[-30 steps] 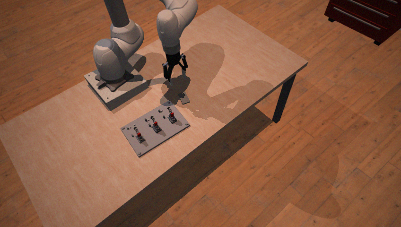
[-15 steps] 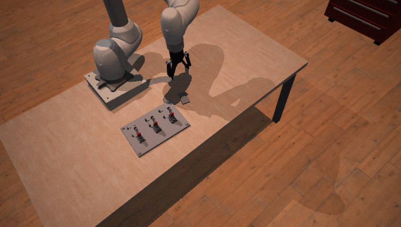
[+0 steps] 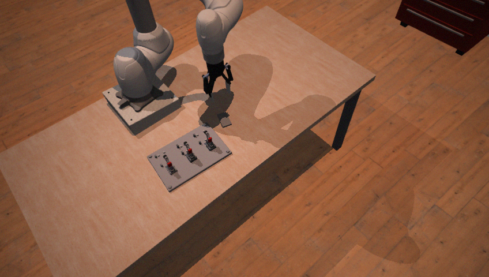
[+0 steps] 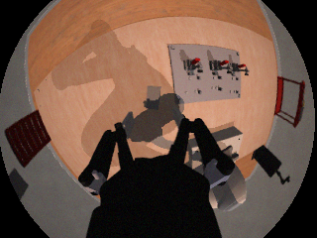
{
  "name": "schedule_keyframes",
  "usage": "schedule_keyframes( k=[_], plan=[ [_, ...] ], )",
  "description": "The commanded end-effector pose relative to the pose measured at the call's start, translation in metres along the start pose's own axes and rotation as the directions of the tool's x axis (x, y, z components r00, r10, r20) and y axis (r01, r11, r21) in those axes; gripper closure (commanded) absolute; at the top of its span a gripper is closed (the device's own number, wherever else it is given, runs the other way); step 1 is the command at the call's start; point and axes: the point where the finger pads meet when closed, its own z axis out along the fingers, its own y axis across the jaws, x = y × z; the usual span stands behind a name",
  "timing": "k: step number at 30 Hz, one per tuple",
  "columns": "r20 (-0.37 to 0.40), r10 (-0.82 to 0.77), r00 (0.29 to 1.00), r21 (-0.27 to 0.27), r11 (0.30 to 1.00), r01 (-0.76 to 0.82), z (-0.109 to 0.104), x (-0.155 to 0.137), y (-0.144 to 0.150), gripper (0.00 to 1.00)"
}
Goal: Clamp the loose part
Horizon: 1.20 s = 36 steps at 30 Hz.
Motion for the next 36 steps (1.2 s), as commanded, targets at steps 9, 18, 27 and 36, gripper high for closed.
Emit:
schedule_keyframes(
  k=[9,18,27,36],
  plan=[
    [0.000,0.205,0.979,0.000,0.979,-0.205,0.0000,0.0000,0.0000,0.38],
    [0.000,0.214,0.977,0.000,0.977,-0.214,0.0000,0.0000,0.0000,0.38],
    [0.000,0.214,0.977,0.000,0.977,-0.214,0.0000,0.0000,0.0000,0.38],
    [0.000,0.214,0.977,0.000,0.977,-0.214,0.0000,-0.0001,0.0000,0.38]
  ],
)
